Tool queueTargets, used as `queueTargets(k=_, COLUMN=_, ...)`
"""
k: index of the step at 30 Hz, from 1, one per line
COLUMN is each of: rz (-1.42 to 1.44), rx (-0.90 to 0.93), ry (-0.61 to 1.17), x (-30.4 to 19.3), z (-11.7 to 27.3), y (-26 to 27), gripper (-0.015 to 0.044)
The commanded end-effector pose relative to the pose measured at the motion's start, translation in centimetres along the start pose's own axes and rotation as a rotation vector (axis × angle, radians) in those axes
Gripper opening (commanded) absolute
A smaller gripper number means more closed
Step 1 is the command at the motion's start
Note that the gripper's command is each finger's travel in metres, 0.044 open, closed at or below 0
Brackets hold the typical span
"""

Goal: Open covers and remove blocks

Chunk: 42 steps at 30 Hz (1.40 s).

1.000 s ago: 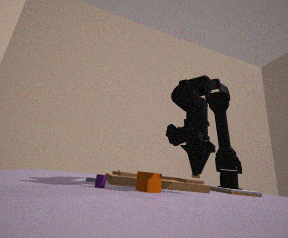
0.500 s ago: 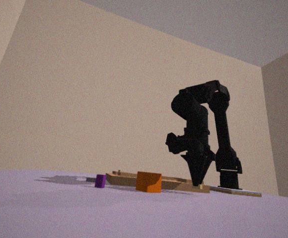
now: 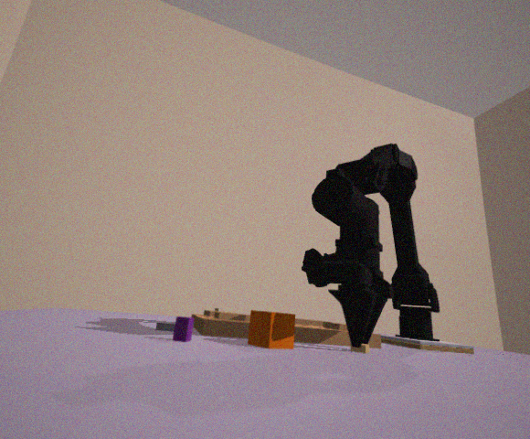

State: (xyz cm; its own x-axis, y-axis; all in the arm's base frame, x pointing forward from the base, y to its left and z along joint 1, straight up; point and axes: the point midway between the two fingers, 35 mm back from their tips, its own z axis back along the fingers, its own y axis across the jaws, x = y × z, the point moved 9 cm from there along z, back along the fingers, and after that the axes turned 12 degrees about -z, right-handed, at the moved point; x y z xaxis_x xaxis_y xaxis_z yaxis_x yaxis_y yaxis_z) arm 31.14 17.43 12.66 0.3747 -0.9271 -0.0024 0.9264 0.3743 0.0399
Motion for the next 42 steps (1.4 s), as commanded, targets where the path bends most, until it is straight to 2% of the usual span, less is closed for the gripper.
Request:
queueTargets(k=1, rz=0.0, rx=0.001, ry=0.0, x=0.0, z=0.1, y=0.0, gripper=0.0238)
queueTargets(k=9, rz=0.0, rx=0.0, ry=0.0, x=0.0, z=0.3, y=0.0, gripper=0.044)
queueTargets(k=35, rz=-0.003, rx=-0.004, ry=0.002, x=0.0, z=7.6, y=-0.1, gripper=0.044)
queueTargets(k=42, rz=-0.151, rx=-0.004, ry=-0.002, x=3.2, z=7.7, y=-0.6, gripper=0.0256)
